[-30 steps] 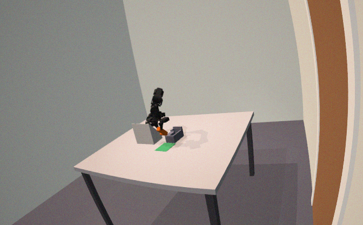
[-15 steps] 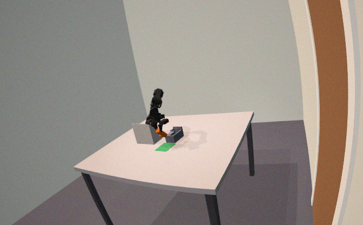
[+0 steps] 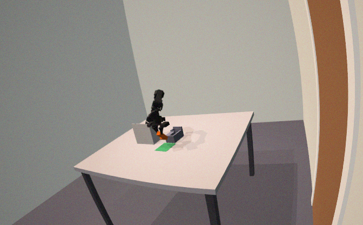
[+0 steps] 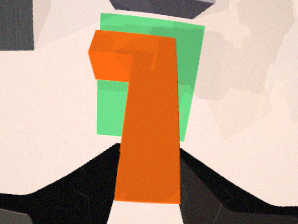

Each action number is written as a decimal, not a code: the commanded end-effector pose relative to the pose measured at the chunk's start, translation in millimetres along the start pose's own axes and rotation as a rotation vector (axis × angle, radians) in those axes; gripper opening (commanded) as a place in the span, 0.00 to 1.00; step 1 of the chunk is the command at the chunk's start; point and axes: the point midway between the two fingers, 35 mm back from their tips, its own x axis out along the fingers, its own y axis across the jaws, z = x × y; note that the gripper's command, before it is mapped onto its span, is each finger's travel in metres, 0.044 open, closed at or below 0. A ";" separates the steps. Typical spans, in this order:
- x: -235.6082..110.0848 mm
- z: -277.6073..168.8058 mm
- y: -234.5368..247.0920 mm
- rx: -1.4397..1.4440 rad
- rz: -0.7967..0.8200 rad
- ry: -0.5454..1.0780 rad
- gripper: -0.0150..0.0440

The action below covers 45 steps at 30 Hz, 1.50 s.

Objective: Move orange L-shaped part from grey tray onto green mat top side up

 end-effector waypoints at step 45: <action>49.9 1.5 1.0 0.005 0.000 -0.007 0.25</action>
